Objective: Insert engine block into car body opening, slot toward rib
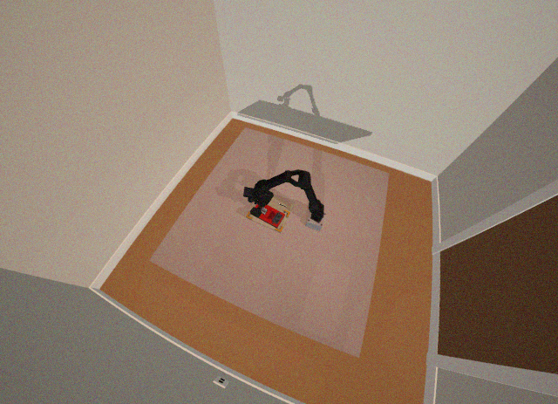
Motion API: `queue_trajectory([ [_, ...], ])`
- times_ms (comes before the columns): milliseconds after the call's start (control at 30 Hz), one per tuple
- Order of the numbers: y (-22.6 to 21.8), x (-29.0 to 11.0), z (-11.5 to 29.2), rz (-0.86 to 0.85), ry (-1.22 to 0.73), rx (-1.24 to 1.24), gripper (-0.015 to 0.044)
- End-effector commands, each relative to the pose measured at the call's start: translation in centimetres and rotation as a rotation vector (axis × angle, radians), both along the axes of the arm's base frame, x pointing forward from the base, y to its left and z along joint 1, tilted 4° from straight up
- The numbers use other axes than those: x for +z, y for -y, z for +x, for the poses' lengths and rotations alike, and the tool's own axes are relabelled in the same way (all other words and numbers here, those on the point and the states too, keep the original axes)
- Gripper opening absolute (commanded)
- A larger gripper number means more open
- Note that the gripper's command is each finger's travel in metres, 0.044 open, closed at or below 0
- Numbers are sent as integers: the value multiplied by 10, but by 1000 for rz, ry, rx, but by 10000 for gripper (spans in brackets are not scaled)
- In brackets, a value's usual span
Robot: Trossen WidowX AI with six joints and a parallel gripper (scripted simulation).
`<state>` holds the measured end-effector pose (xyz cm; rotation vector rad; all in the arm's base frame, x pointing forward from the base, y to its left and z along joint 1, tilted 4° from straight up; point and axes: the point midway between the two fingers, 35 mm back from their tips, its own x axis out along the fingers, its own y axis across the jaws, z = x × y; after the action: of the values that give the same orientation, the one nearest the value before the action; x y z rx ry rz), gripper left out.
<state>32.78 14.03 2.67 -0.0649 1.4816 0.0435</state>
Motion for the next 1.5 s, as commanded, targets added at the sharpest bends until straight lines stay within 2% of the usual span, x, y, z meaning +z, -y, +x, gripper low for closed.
queue_trajectory([
  [0, 0, 0, 0, -1, 0, 0, 440],
  [533, 0, 14, -1, -4, 2, 3, 440],
  [1100, 0, 14, -1, -4, 2, 3, 0],
  [1467, 0, 14, -2, -2, 2, 3, 0],
])
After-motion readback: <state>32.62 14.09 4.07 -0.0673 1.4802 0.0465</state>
